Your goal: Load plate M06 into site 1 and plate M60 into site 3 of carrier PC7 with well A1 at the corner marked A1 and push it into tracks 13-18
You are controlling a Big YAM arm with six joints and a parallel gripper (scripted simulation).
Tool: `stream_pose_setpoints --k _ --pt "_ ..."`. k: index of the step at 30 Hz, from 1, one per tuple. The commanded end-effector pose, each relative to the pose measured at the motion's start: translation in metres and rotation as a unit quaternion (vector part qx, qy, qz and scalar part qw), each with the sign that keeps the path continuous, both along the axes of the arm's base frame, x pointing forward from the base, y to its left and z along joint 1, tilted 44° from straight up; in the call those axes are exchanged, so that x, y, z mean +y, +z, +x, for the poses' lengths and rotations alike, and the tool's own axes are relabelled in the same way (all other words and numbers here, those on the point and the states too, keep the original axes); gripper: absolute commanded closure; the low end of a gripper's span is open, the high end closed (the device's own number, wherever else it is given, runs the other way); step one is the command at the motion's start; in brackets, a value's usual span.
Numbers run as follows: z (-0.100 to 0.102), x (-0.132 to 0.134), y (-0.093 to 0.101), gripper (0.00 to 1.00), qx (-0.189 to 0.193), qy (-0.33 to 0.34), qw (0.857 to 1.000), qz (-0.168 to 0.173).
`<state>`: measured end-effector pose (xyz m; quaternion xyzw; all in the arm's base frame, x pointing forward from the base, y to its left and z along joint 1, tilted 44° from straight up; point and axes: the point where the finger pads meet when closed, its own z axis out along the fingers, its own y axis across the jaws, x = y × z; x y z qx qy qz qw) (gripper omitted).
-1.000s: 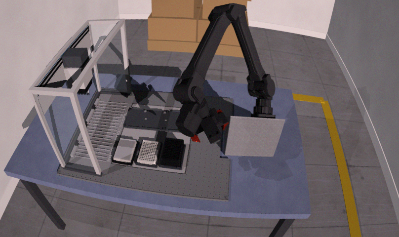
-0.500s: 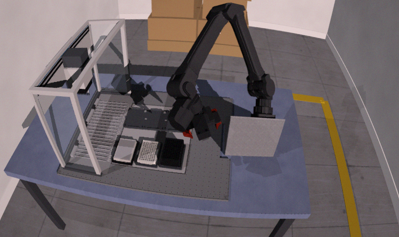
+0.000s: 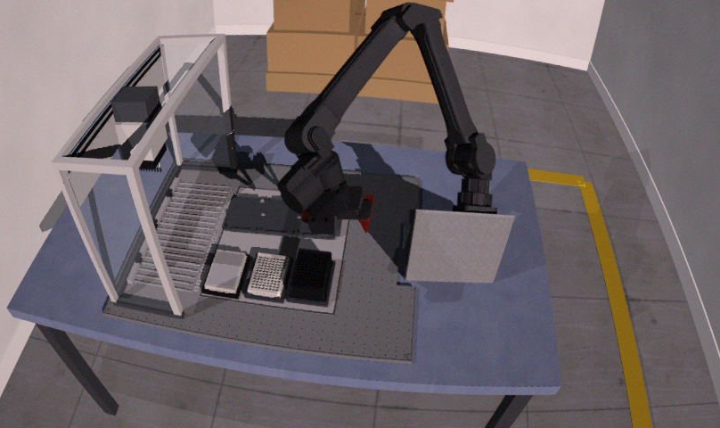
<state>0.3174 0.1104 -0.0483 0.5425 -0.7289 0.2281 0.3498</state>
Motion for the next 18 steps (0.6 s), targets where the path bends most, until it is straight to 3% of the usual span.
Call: stream_pose_setpoints --k 1,3,6,7,10,12,15,16,18 --pt "0.03 -0.004 0.014 0.0 -0.084 -0.051 0.995 0.011" --pt "0.021 -0.009 0.012 0.0 -0.101 -0.07 0.992 0.002" --pt "0.043 -0.016 0.021 0.0 -0.15 -0.101 0.984 0.003" --pt "0.033 -0.022 0.019 0.0 -0.154 -0.11 0.982 -0.005" --pt "0.051 -0.032 0.028 0.0 -0.198 -0.14 0.97 -0.007" --pt "0.051 -0.032 0.028 0.0 -0.198 -0.14 0.97 -0.007" --pt "0.066 -0.045 0.037 0.0 -0.239 -0.17 0.956 -0.011" --pt "0.057 -0.049 0.034 0.0 -0.243 -0.179 0.953 -0.018" --pt "0.061 -0.054 0.036 0.0 -0.268 -0.198 0.943 -0.022"
